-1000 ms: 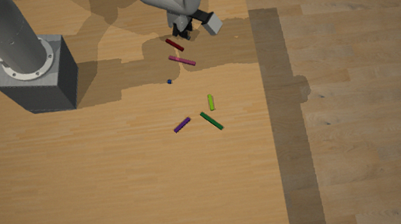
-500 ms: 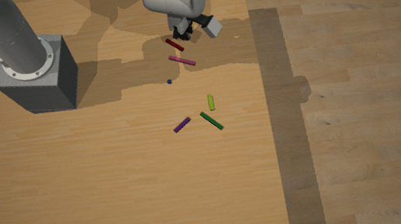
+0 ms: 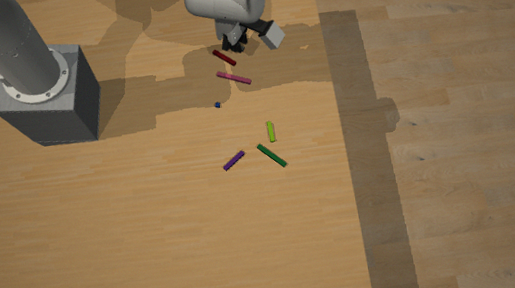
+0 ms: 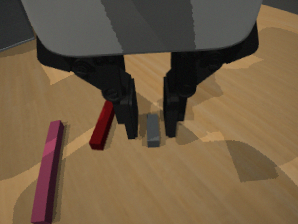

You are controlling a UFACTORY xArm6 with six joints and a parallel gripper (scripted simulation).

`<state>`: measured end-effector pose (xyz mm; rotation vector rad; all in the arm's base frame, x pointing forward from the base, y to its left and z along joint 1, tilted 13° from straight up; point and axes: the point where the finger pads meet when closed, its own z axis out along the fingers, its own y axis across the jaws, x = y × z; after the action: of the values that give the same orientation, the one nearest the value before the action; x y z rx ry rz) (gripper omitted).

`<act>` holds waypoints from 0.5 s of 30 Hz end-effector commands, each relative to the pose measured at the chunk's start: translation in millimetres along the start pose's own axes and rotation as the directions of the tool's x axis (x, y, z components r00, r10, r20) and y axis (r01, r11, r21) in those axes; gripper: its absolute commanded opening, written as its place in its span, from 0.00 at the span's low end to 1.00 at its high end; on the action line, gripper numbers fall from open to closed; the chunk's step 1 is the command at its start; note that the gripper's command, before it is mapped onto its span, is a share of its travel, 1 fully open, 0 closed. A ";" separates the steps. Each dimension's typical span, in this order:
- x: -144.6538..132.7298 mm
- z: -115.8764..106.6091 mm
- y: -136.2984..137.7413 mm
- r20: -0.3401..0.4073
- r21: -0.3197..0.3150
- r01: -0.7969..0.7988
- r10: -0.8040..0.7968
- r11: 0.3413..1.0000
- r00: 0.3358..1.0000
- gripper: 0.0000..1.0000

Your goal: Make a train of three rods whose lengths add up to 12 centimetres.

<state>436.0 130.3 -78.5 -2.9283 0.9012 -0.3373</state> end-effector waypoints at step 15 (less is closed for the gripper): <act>0.8 -0.8 -1.0 -0.002 0.002 0.000 0.000 1.000 1.000 0.24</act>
<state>436.0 130.3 -78.5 -2.9284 0.9011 -0.3373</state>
